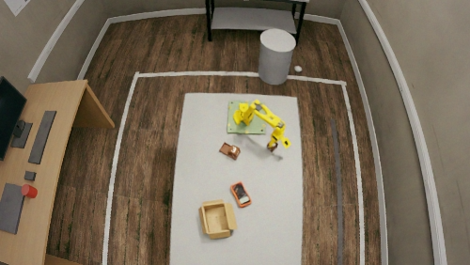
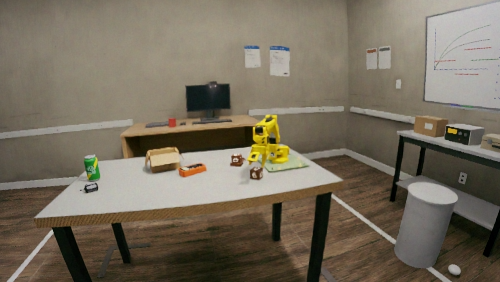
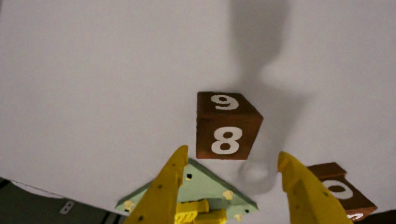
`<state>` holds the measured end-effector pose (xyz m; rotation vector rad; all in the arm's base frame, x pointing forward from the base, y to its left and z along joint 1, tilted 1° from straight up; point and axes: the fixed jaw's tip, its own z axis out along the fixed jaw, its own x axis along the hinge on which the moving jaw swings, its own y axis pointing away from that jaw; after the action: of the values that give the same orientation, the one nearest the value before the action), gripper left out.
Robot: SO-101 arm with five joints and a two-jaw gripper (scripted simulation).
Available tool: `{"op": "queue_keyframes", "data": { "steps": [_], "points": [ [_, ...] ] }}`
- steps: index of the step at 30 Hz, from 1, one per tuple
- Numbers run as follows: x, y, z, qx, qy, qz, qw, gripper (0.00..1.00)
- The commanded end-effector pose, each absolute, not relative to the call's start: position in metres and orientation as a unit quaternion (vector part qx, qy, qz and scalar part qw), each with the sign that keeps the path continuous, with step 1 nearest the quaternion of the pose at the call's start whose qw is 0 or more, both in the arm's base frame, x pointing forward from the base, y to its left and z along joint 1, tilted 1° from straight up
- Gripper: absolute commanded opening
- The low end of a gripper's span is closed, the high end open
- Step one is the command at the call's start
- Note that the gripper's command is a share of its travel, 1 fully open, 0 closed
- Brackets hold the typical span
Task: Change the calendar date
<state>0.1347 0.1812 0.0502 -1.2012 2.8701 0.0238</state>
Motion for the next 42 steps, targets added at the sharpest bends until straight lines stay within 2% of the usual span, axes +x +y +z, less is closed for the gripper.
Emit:
{"op": "queue_keyframes", "data": {
  "steps": [1, 22, 42],
  "points": [
    [0.133, 0.181, 0.043, -0.385, 0.923, 0.004, 0.008, 0.35],
    [0.132, 0.181, 0.016, -0.385, 0.923, 0.004, 0.008, 0.35],
    [0.132, 0.180, 0.013, -0.385, 0.923, 0.004, 0.008, 0.35]
  ]
}}
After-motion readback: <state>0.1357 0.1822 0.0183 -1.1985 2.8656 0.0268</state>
